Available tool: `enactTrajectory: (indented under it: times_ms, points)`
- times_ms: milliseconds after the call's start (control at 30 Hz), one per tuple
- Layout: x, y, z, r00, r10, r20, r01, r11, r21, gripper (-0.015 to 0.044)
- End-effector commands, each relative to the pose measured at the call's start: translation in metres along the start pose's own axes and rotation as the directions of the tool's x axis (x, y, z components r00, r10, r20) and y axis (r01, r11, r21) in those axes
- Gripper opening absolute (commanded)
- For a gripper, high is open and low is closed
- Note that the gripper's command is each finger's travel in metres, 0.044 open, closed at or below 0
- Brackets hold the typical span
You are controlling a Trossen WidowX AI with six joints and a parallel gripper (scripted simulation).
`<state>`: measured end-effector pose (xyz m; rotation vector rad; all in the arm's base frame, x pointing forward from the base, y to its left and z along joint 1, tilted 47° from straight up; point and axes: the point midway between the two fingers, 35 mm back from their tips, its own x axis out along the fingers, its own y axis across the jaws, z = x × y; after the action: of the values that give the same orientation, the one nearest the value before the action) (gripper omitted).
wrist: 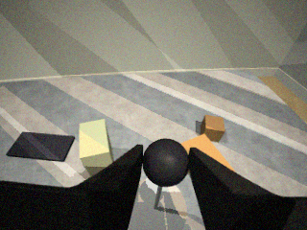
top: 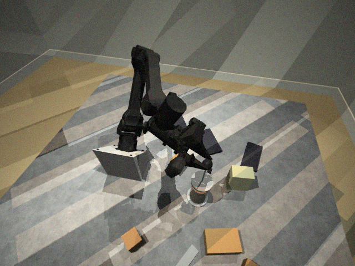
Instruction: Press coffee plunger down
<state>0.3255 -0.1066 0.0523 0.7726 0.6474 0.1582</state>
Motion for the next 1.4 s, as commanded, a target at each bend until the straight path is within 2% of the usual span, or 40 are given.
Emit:
enactTrajectory:
  times_ms: [0, 1367]
  points:
    - [0.010, -0.003, -0.019, 0.999, -0.010, -0.034, 0.010, 1.000, 0.015, 0.0127]
    - [0.050, 0.000, -0.067, 1.000, -0.005, -0.029, 0.005, 1.000, 0.019, 0.0127]
